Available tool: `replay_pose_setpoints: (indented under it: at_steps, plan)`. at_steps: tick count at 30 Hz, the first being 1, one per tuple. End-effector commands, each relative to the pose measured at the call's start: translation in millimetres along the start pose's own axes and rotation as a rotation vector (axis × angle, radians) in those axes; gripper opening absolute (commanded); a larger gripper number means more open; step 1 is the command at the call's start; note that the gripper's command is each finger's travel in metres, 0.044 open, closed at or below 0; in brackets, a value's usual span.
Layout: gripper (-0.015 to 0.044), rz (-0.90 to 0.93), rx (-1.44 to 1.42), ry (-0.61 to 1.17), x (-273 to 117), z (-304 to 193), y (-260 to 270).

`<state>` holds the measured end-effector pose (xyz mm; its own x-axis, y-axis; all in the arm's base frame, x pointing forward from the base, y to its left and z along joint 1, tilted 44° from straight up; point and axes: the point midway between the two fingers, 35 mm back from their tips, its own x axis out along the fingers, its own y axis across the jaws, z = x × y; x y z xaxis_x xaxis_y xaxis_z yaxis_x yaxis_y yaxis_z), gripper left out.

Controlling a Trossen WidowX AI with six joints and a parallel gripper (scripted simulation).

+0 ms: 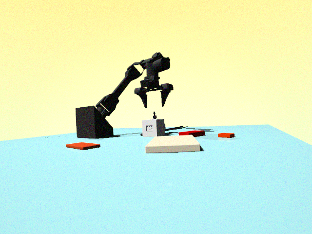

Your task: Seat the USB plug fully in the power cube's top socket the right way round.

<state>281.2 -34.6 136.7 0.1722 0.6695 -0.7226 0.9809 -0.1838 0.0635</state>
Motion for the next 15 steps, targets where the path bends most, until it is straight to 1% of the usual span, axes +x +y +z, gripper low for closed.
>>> replay_pose_setpoints:
  at_steps: [1,15]
  plan:
    - [0.044,-0.003,0.005,0.006,5.3,-0.8,-1.1]
    - [0.044,-0.003,0.005,0.006,19.3,-1.0,-1.2]
